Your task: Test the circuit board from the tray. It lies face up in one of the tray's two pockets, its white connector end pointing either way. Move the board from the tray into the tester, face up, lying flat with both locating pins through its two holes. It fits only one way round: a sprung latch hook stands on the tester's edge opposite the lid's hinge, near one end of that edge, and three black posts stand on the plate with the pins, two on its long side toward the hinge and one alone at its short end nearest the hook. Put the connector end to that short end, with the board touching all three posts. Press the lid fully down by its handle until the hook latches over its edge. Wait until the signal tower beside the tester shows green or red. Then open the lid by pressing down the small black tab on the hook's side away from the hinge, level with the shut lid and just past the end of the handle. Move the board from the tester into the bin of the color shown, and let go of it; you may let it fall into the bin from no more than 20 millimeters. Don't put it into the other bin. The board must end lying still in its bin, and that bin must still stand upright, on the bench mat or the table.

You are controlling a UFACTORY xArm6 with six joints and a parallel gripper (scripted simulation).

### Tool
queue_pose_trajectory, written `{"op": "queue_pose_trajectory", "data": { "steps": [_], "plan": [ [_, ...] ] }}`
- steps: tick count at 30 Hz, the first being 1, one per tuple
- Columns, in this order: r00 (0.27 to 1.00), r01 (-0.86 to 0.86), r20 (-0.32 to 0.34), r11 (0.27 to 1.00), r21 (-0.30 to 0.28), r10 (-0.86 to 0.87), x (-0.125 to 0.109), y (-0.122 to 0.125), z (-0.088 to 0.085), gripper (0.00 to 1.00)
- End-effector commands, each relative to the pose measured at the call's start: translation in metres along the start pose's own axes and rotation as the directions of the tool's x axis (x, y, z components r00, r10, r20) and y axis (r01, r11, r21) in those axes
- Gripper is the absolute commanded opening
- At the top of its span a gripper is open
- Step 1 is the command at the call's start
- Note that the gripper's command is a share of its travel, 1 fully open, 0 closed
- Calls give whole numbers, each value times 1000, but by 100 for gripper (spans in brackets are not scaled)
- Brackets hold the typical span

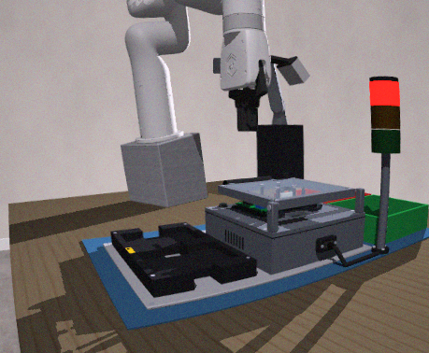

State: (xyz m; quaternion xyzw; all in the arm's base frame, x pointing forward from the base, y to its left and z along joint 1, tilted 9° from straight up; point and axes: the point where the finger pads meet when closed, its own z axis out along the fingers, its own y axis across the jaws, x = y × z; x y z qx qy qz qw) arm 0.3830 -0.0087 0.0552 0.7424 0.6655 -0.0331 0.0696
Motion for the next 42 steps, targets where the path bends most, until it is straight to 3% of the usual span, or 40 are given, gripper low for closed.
{"op": "queue_pose_trajectory", "data": {
  "steps": [1,32,42],
  "plan": [
    [1000,0,-1,1000,-4,0,0,1,-2,0],
    [1000,-6,-1,1000,-4,6,0,1,-12,0],
    [992,-122,-1,992,-4,122,0,1,-12,0]
  ]
}}
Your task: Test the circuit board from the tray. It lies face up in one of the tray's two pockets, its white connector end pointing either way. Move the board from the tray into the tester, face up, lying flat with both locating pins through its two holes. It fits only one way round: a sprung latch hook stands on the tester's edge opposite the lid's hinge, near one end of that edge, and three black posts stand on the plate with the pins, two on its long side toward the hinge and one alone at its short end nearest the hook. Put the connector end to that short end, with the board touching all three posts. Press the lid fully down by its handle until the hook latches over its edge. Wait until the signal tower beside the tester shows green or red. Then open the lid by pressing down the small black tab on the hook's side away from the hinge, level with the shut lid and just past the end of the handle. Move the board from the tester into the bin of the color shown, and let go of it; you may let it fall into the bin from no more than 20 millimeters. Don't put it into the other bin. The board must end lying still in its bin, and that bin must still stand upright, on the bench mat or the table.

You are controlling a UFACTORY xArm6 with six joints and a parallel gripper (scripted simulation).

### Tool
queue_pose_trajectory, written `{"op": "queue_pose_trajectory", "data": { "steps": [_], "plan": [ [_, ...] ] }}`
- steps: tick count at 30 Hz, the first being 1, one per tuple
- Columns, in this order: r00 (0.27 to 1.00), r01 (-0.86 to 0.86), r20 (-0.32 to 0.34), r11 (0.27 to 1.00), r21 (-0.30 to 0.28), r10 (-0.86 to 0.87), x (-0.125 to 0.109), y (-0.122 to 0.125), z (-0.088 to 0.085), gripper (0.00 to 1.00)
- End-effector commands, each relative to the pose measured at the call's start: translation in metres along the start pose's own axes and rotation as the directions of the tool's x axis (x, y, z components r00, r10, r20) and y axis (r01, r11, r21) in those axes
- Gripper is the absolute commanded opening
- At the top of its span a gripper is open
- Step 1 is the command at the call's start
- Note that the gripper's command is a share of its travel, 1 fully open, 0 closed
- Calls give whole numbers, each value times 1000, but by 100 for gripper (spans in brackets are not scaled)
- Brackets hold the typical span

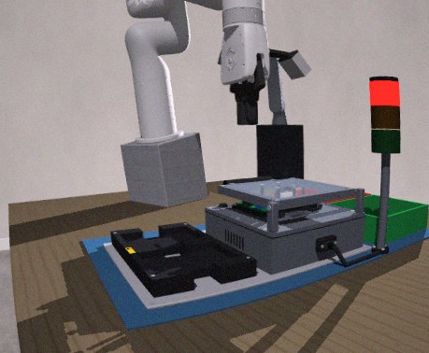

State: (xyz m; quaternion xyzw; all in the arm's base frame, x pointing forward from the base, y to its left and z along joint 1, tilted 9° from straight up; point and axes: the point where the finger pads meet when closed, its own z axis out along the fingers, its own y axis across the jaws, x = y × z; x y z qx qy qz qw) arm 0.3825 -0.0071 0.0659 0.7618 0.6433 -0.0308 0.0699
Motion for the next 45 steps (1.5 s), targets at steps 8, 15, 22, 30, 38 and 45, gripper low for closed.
{"op": "queue_pose_trajectory", "data": {
  "steps": [8,15,22,30,38,45],
  "plan": [
    [975,-224,-1,975,-4,224,0,1,-1,0],
    [902,-433,-1,902,-4,433,0,1,-1,0],
    [829,-559,-2,829,-4,559,0,1,-1,0],
    [653,-757,-3,653,-3,757,0,1,-1,0],
    [486,-874,-4,486,-2,874,0,1,-1,0],
    [301,-954,-4,301,-2,953,0,1,-1,0]
  ]
}}
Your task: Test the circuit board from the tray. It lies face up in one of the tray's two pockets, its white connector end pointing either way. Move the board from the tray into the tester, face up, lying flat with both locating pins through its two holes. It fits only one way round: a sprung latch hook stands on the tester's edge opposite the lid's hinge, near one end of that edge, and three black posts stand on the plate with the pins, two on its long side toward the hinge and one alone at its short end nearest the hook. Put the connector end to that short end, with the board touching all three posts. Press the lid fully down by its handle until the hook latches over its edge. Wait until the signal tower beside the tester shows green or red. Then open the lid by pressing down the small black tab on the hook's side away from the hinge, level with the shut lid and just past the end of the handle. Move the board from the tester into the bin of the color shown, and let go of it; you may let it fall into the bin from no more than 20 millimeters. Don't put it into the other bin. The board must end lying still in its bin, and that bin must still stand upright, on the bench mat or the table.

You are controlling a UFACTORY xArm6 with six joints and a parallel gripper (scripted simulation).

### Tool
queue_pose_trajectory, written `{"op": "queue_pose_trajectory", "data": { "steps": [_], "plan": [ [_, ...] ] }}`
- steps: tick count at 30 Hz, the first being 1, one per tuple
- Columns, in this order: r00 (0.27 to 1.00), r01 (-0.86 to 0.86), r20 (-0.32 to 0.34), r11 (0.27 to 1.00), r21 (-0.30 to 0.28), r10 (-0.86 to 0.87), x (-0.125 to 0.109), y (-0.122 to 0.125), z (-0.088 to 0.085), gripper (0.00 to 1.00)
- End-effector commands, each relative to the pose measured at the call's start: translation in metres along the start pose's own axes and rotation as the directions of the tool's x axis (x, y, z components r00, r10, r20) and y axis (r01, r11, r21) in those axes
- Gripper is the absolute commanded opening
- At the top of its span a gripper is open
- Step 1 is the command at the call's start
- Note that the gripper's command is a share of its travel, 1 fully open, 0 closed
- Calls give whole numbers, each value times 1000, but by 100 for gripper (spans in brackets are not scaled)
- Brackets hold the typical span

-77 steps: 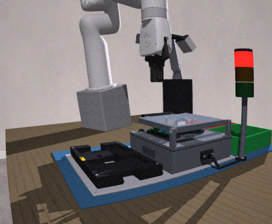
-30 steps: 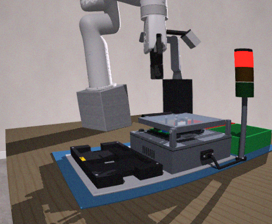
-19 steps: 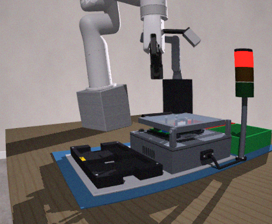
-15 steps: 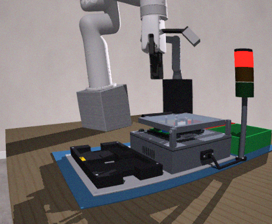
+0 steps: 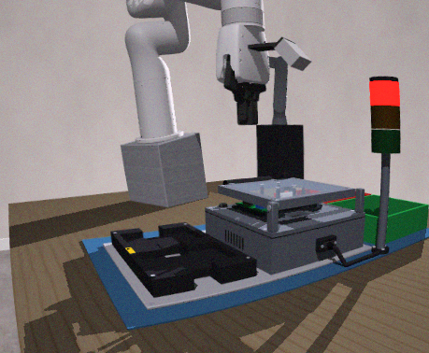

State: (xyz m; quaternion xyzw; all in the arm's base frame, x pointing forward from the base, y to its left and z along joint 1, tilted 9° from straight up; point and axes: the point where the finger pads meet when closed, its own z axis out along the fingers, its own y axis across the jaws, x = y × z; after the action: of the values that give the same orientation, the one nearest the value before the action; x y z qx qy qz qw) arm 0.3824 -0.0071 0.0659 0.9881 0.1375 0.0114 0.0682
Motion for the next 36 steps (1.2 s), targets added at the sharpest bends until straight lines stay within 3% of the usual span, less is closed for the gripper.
{"op": "queue_pose_trajectory", "data": {
  "steps": [1,9,36],
  "plan": [
    [986,-166,-4,986,-16,166,1,0,-1,0],
    [945,-328,-7,945,-15,328,1,0,-1,0],
    [926,-376,-8,926,-15,376,1,0,-1,0]
  ]
}}
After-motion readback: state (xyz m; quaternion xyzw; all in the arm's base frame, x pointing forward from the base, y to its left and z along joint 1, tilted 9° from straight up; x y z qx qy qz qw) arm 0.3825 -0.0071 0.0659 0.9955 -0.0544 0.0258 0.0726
